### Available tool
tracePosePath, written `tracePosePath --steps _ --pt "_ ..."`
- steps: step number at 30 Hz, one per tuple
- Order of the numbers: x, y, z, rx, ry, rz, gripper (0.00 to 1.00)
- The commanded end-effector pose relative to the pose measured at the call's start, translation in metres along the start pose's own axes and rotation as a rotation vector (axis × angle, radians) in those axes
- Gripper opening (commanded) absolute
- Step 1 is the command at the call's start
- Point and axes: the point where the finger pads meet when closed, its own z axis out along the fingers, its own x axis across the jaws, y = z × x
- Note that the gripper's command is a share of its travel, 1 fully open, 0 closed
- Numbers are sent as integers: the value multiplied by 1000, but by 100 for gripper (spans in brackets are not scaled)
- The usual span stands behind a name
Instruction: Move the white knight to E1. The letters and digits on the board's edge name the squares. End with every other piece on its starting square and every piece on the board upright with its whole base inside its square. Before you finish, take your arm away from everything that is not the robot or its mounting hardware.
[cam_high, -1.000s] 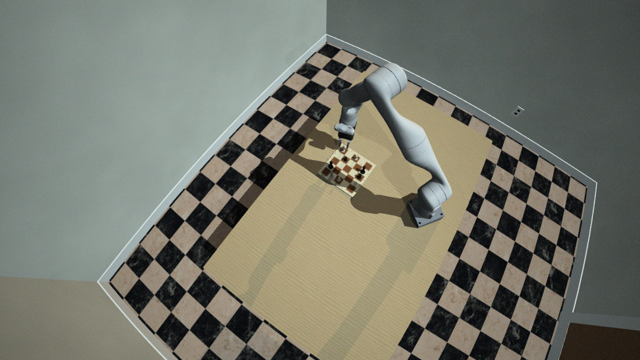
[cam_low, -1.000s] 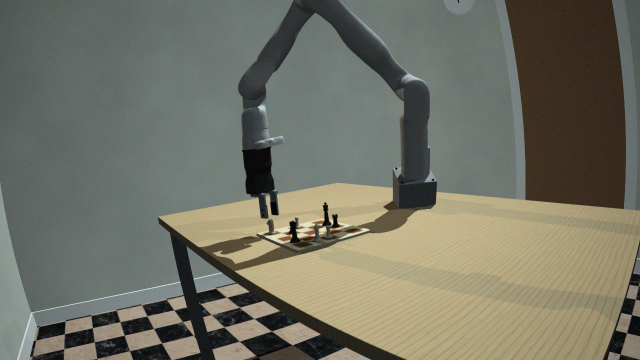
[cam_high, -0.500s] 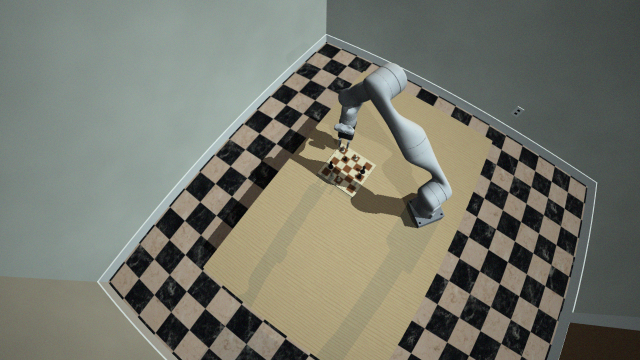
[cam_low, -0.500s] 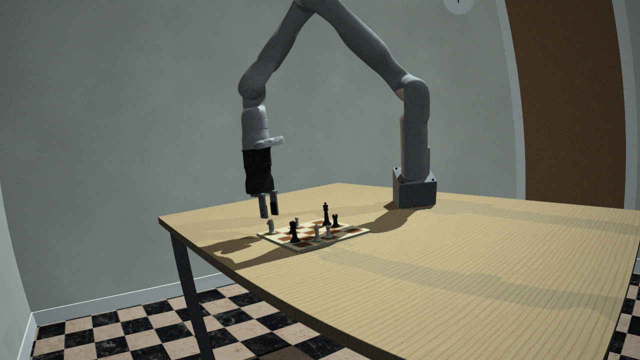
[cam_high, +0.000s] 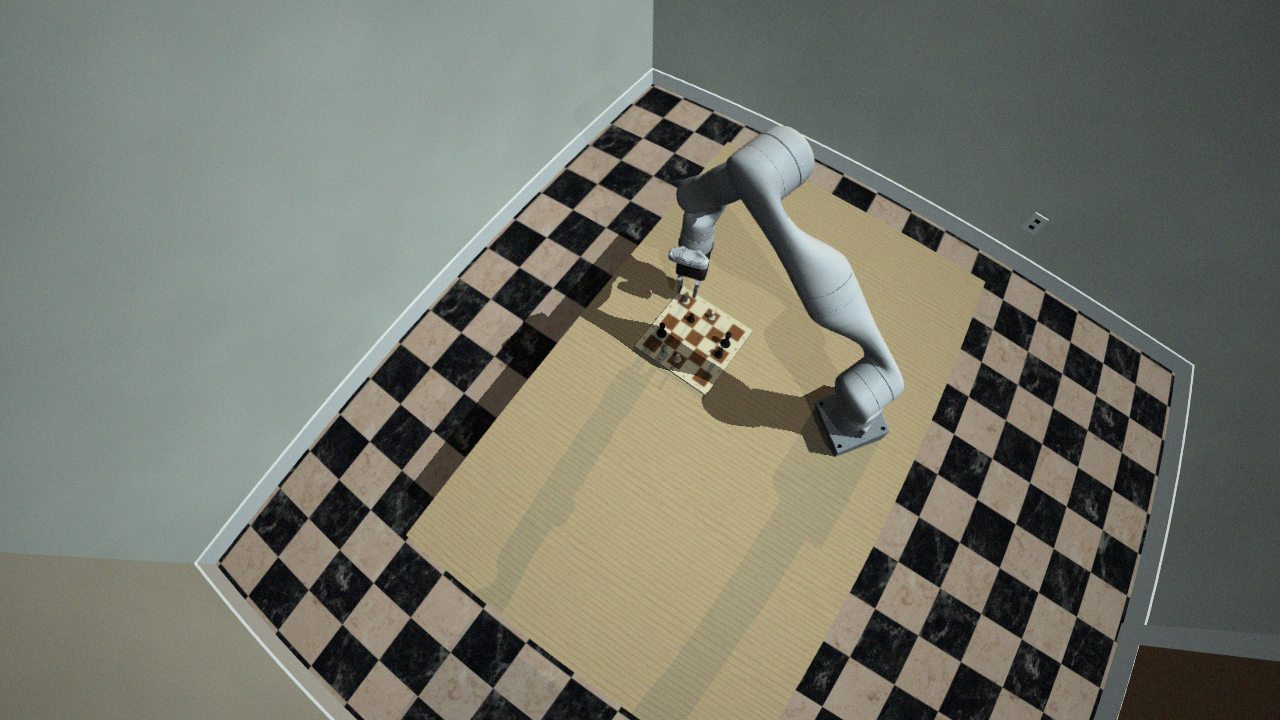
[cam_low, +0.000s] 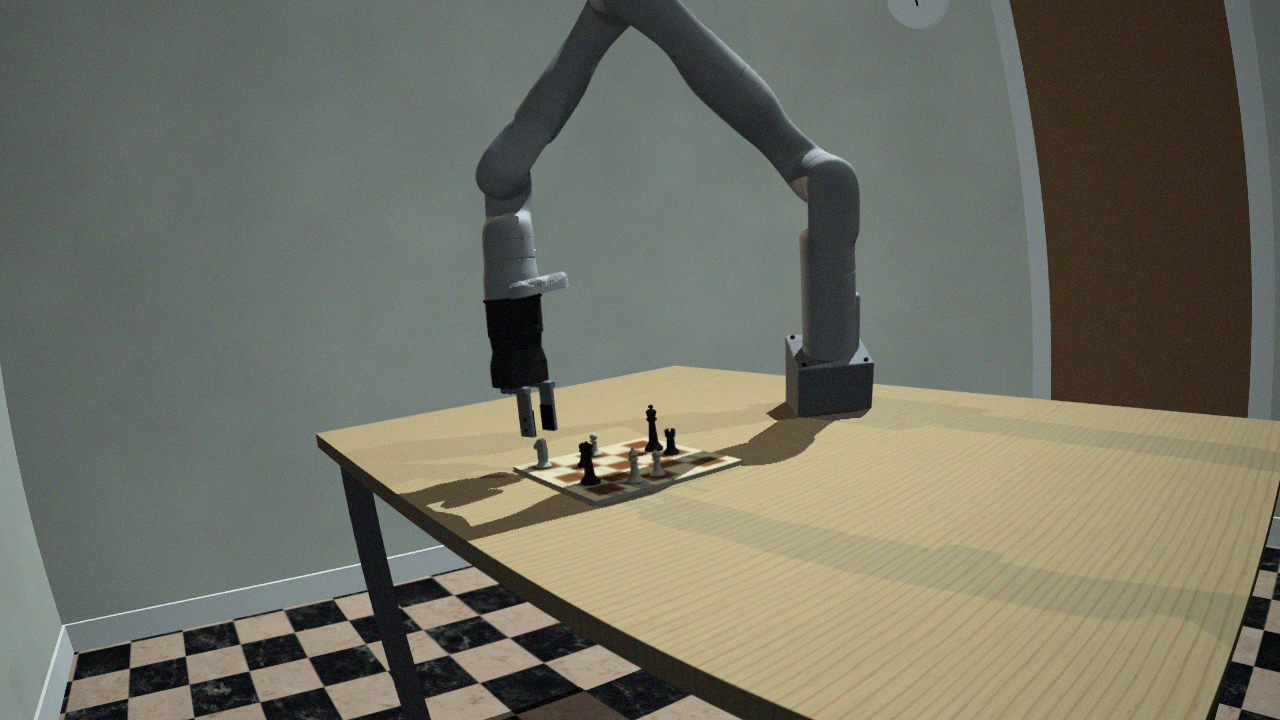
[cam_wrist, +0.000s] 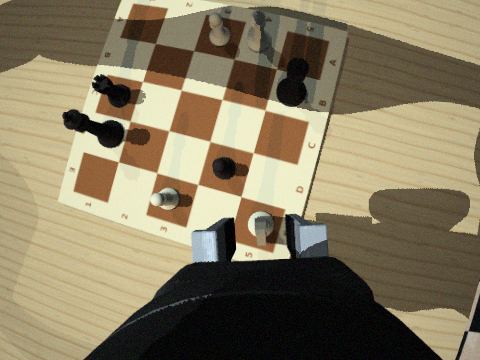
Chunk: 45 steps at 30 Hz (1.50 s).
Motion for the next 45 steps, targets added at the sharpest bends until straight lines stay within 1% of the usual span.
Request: tracePosePath --steps 1,29,34,45 --pt "1 1 -1 -1 2 0 73" --pt "1 1 0 -1 2 0 73" --pt "1 1 6 -1 2 0 73" --pt "1 1 26 -1 2 0 73"
